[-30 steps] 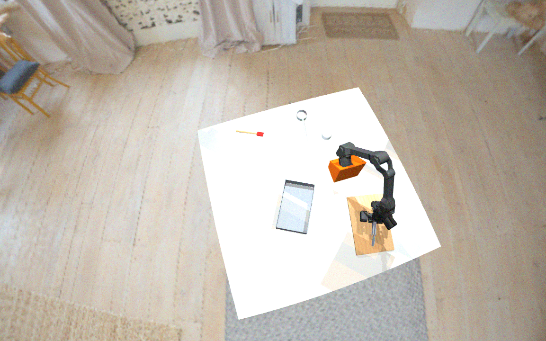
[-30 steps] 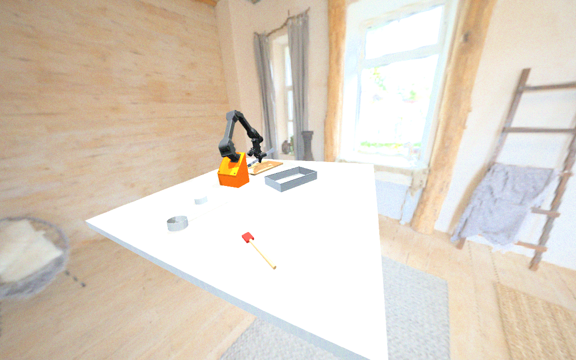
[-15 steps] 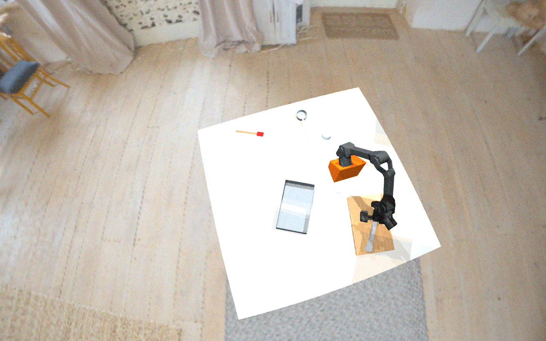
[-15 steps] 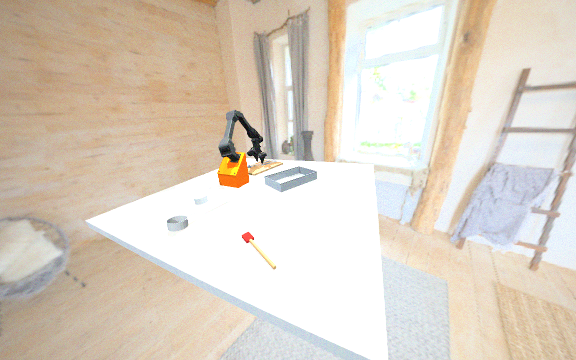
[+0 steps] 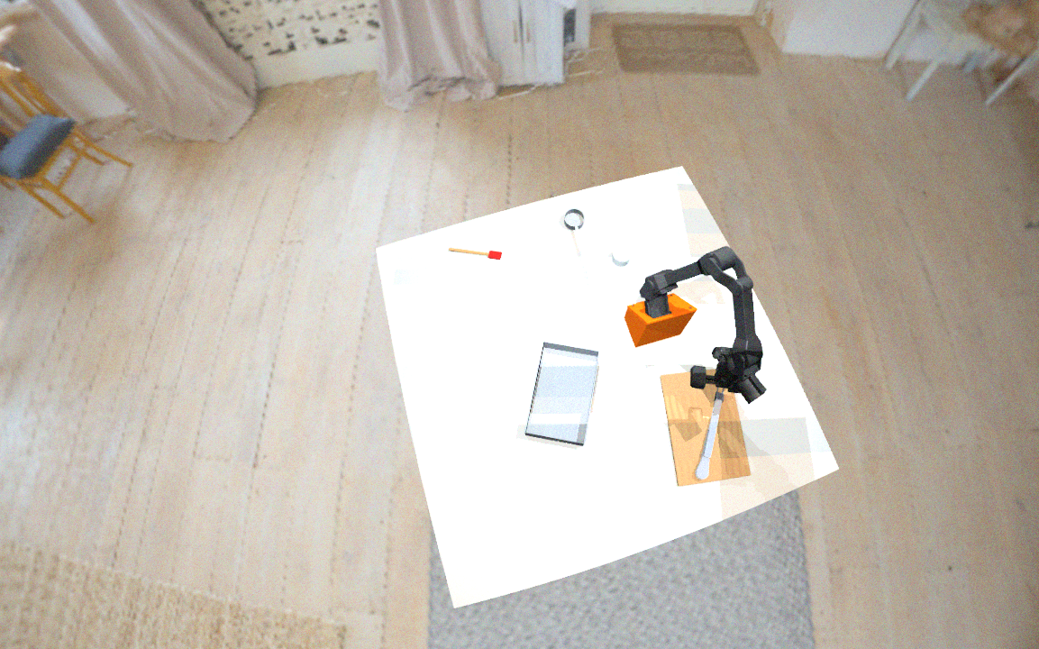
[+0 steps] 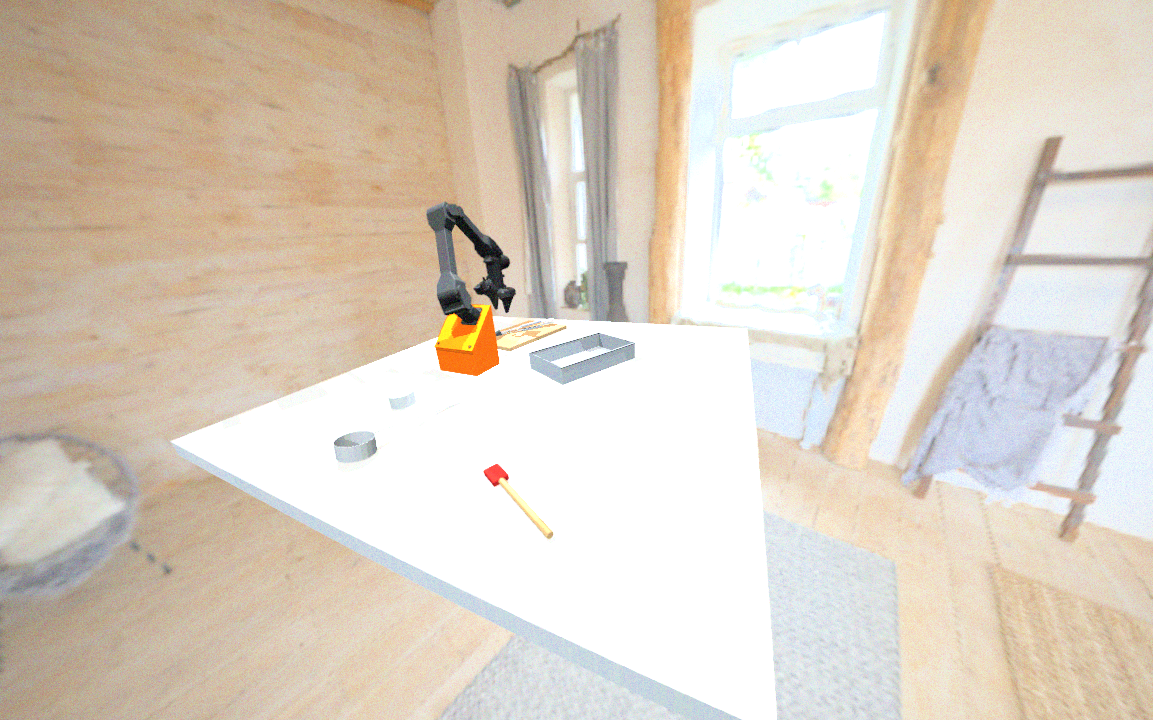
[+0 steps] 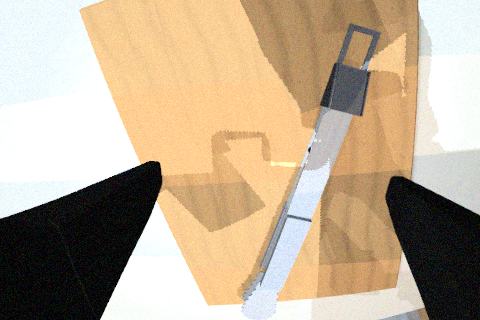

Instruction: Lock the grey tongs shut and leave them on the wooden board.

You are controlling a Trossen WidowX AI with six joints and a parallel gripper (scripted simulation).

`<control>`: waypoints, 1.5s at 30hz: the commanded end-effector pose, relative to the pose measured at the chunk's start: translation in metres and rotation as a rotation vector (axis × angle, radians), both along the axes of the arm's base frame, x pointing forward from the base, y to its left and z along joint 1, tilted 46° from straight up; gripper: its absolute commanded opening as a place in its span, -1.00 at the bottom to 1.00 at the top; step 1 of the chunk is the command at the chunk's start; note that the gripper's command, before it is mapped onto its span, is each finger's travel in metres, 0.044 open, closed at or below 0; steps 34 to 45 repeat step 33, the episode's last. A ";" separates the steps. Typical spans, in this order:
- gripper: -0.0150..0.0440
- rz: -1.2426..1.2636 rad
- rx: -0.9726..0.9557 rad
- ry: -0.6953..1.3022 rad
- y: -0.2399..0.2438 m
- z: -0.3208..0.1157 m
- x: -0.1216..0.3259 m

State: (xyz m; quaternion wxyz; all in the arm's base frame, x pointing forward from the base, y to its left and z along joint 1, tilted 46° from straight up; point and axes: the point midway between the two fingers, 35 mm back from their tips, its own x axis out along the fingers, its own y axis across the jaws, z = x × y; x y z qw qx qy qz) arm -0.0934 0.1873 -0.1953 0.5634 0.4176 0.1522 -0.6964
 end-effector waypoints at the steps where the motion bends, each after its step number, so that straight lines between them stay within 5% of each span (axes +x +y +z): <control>1: 1.00 -0.006 -0.052 -0.004 -0.020 0.055 -0.005; 17: 1.00 0.002 -0.048 -0.005 0.014 0.099 -0.002; 45: 1.00 0.002 -0.048 -0.005 0.014 0.099 -0.002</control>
